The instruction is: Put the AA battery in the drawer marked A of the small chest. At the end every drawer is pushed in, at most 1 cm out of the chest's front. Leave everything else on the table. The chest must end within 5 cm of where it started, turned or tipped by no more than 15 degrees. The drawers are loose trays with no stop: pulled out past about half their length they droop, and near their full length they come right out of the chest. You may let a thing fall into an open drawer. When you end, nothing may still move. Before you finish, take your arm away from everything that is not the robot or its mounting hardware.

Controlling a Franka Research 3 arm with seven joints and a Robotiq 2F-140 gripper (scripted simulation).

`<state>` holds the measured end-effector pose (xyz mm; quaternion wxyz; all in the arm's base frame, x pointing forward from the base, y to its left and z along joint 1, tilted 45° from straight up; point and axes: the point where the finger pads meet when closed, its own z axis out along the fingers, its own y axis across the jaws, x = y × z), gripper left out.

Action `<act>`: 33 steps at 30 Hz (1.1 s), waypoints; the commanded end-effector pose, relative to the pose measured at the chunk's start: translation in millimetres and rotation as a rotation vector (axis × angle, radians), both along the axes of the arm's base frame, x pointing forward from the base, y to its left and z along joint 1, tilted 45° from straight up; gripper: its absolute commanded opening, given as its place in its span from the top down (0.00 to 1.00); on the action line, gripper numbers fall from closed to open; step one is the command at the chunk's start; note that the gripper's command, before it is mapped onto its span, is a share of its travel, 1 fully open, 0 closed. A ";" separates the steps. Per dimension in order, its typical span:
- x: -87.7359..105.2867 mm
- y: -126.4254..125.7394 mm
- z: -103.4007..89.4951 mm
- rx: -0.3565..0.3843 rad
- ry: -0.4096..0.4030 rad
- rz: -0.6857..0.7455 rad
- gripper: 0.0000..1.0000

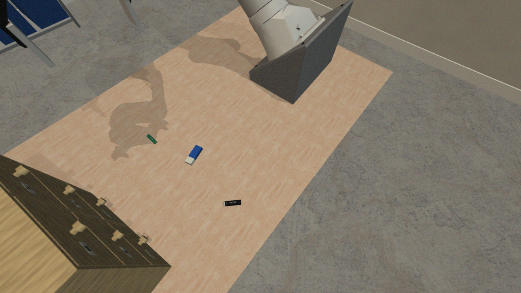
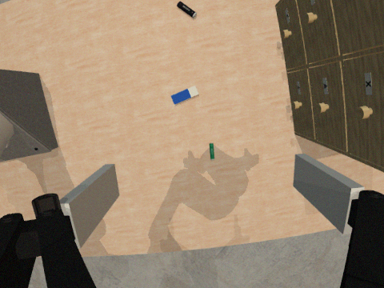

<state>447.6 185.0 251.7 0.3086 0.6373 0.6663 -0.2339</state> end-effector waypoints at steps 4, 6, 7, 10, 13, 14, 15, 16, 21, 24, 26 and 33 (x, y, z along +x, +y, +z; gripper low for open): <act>7.7 -6.0 -9.7 0.019 -0.112 -0.106 0.00; 10.2 -8.3 -13.4 0.024 -0.143 -0.137 0.00; 11.4 -9.5 -15.4 0.027 -0.160 -0.153 0.00; 15.6 -13.3 -21.8 0.036 -0.213 -0.206 0.00; 20.0 -17.4 -28.7 0.045 -0.270 -0.262 0.00; 21.6 -18.8 -31.1 0.048 -0.290 -0.282 0.00; 21.6 -18.8 -31.1 0.048 -0.290 -0.282 0.00; 21.6 -18.8 -31.1 0.048 -0.290 -0.282 0.00; 29.6 -26.3 -43.6 0.066 -0.393 -0.385 0.00; 34.7 -31.0 -51.4 0.076 -0.458 -0.450 0.00; 38.1 -34.1 -56.7 0.083 -0.501 -0.493 0.00; 46.4 -41.8 -69.6 0.100 -0.602 -0.594 0.00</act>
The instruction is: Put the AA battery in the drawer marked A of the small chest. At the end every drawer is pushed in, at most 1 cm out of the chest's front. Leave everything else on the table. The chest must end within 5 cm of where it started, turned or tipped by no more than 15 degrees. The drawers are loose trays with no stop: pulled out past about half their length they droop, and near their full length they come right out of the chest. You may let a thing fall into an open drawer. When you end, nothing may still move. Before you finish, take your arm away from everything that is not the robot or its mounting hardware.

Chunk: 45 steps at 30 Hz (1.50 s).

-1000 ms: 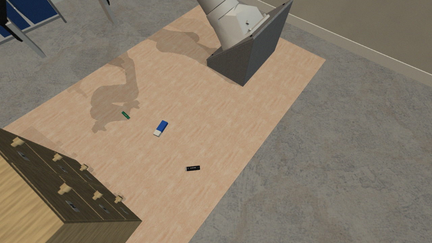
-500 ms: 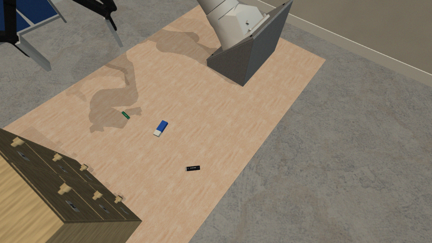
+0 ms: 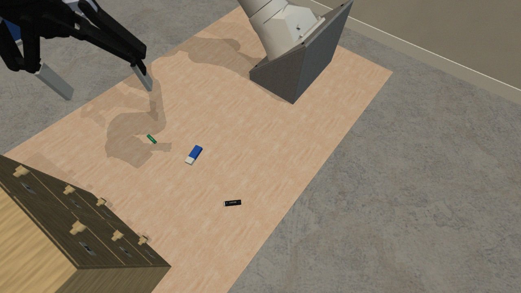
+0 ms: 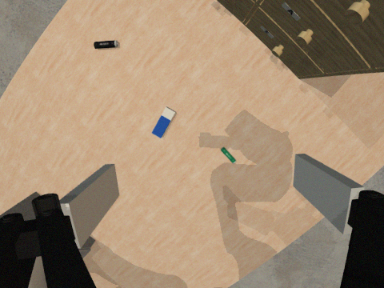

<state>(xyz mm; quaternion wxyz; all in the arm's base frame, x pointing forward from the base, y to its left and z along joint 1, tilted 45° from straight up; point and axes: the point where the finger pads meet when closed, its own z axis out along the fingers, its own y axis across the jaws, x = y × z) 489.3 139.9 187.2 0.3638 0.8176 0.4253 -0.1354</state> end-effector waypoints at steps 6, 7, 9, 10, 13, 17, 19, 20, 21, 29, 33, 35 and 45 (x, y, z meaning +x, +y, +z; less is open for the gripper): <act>14.0 -5.4 -19.6 0.046 -0.293 -0.248 0.00; 15.4 -6.7 -21.9 0.049 -0.312 -0.267 0.00; 18.2 -9.3 -26.2 0.054 -0.347 -0.302 0.00; 19.5 -10.6 -28.3 0.057 -0.364 -0.319 0.00; 23.2 -14.0 -34.0 0.063 -0.412 -0.366 0.00; 25.4 -16.0 -37.4 0.068 -0.440 -0.395 0.00; 27.4 -17.9 -40.5 0.071 -0.466 -0.420 0.00; 28.3 -18.7 -41.9 0.073 -0.477 -0.431 0.00; 29.2 -19.5 -43.2 0.075 -0.488 -0.442 0.00; 33.8 -23.7 -50.3 0.083 -0.547 -0.501 0.00; 34.6 -24.5 -51.5 0.085 -0.558 -0.511 0.00; 34.7 -24.6 -51.8 0.085 -0.560 -0.513 0.00; 35.3 -25.1 -52.5 0.086 -0.565 -0.517 0.00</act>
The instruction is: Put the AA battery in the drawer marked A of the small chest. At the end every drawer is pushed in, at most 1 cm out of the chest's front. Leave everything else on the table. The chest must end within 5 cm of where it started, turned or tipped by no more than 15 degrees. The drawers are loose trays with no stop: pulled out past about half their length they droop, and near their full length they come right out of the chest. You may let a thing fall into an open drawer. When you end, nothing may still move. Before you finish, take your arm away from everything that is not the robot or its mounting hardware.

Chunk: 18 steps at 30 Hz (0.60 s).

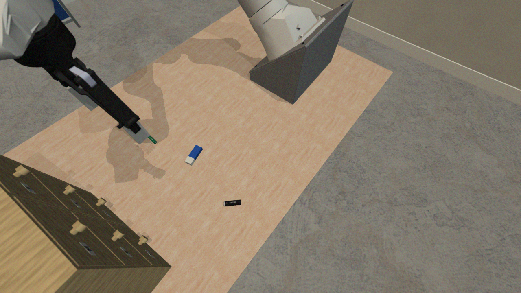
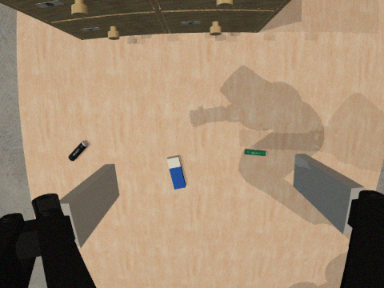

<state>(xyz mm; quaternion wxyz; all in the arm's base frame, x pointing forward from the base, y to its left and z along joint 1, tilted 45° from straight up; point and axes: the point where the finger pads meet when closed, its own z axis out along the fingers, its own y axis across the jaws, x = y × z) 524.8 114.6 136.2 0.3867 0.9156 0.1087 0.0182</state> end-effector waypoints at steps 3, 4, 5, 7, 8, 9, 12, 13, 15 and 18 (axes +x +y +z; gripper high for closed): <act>0.7 -0.2 -1.9 0.007 -0.032 -0.017 0.00; 1.3 -0.5 -2.2 0.007 -0.035 -0.013 0.00; 1.3 -0.5 -2.2 0.007 -0.035 -0.013 0.00; 2.0 -0.9 -2.7 0.008 -0.040 -0.009 0.00; 2.9 -1.2 -3.2 0.010 -0.045 -0.003 0.00; 3.9 -1.7 -3.9 0.011 -0.052 0.004 0.00; 8.3 -3.7 -6.7 0.018 -0.080 0.033 0.00; 10.0 -4.4 -8.0 0.021 -0.091 0.045 0.00; 14.6 -6.6 -10.9 0.028 -0.121 0.076 0.00; 23.6 -10.7 -16.6 0.042 -0.177 0.135 0.00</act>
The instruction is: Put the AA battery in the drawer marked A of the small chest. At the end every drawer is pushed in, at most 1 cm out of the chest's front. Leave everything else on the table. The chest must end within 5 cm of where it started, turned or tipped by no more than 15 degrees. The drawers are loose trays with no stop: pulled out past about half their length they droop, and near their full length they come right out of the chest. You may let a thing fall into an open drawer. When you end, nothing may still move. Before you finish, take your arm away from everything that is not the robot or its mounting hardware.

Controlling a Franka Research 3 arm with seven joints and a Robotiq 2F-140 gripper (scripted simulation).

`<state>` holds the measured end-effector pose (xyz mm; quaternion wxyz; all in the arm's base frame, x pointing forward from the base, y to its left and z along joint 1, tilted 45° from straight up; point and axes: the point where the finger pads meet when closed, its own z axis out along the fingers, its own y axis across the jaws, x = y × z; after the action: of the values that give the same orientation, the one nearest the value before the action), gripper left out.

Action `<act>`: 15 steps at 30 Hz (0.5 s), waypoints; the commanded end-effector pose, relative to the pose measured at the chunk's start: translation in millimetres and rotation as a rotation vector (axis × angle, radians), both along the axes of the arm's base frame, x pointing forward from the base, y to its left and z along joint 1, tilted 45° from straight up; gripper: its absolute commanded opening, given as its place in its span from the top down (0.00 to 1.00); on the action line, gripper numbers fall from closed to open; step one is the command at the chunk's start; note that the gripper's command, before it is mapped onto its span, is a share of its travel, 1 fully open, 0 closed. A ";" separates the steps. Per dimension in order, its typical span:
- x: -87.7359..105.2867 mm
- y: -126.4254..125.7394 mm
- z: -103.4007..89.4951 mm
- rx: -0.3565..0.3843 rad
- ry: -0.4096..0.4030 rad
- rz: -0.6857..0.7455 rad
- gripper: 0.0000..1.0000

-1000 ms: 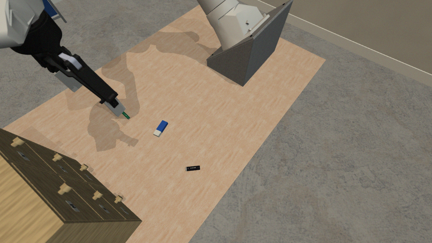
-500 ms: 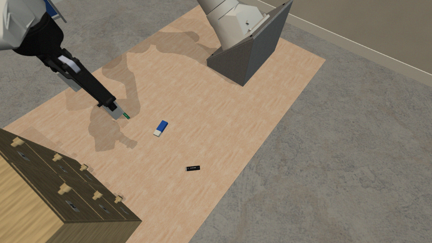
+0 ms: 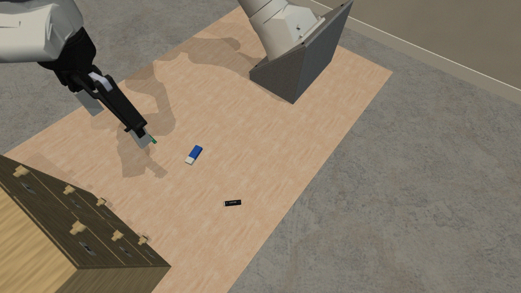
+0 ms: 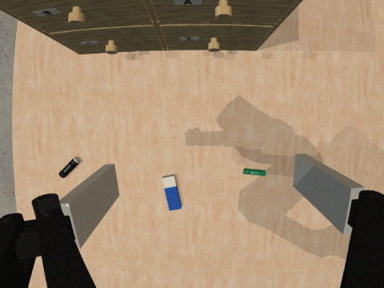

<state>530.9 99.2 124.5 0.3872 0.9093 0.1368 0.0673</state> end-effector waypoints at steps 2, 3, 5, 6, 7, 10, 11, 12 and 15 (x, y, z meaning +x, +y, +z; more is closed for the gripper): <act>24.7 1.6 -9.6 0.053 -0.152 0.093 0.00; 28.7 -0.2 -12.1 0.059 -0.177 0.119 0.00; 28.7 -0.2 -12.1 0.059 -0.177 0.119 0.00; 32.6 -2.0 -14.7 0.066 -0.201 0.146 0.00; 36.3 -3.7 -17.3 0.073 -0.225 0.172 0.00; 47.4 -8.7 -24.4 0.090 -0.295 0.247 0.00; 51.0 -10.2 -26.6 0.096 -0.317 0.270 0.00; 54.3 -11.6 -28.7 0.101 -0.338 0.292 0.00; 62.4 -15.4 -34.1 0.114 -0.389 0.347 0.00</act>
<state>573.7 71.6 99.6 0.3794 0.8711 0.2404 0.1987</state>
